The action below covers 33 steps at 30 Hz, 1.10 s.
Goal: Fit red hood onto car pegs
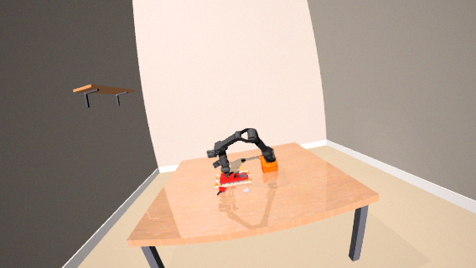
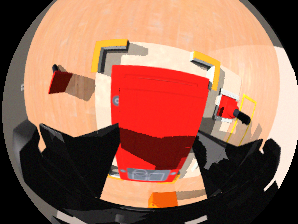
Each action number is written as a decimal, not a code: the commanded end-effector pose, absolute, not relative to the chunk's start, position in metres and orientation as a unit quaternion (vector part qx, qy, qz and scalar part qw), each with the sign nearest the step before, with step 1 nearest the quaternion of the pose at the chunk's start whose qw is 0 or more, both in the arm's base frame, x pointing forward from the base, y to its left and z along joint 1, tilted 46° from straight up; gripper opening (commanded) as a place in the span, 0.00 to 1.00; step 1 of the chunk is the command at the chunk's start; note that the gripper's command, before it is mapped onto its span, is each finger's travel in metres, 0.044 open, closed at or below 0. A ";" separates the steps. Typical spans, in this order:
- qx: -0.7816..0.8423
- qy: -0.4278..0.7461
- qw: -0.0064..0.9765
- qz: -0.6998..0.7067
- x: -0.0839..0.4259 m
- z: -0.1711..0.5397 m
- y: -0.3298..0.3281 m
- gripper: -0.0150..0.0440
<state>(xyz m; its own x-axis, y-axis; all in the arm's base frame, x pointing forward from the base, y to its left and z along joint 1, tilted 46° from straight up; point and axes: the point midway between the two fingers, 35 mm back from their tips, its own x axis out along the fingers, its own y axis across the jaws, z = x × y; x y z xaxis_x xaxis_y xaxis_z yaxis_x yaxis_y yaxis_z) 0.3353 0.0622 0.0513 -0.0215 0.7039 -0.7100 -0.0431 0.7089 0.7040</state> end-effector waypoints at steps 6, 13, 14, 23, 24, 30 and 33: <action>0.253 0.653 0.654 0.286 0.336 0.056 0.057 1.00; 0.263 0.639 0.665 0.284 0.332 0.099 0.011 1.00; 0.263 0.638 0.665 0.284 0.332 0.101 0.010 1.00; 0.263 0.638 0.665 0.284 0.332 0.101 0.010 1.00; 0.263 0.638 0.665 0.284 0.332 0.101 0.010 1.00; 0.263 0.638 0.665 0.284 0.332 0.101 0.010 1.00; 0.263 0.638 0.665 0.284 0.332 0.101 0.010 1.00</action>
